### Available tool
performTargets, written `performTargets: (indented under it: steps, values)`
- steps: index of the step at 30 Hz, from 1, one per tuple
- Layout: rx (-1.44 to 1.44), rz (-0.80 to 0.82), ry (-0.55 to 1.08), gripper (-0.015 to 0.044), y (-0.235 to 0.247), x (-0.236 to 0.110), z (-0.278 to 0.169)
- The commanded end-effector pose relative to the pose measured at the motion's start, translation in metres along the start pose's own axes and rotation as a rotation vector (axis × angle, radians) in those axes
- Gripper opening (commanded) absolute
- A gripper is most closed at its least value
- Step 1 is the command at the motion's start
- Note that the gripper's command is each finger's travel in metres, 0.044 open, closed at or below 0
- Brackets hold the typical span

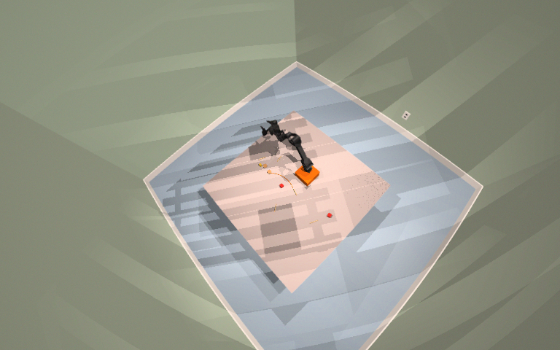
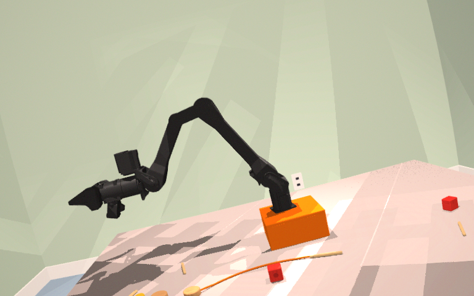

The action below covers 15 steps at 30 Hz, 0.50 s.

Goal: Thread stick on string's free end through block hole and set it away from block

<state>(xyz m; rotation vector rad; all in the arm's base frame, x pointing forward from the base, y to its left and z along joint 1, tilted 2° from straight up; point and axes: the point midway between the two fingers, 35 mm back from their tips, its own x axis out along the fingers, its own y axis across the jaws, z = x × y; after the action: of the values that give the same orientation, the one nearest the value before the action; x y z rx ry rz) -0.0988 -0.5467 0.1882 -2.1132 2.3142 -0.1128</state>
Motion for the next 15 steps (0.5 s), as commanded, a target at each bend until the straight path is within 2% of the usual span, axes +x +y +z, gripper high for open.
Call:
performTargets:
  steps: [1, 4, 10, 15]
  values:
    - [0.000, 0.000, 0.000, 0.0426, 0.000, 0.000, 0.000]
    - [0.028, -0.018, -0.026, 0.0440, -0.011, 0.000, 0.005]
    - [0.238, -0.138, -0.264, 0.0440, -0.105, -0.015, 0.043]
    - [0.374, -0.199, -0.478, 0.0440, -0.176, -0.046, 0.073]
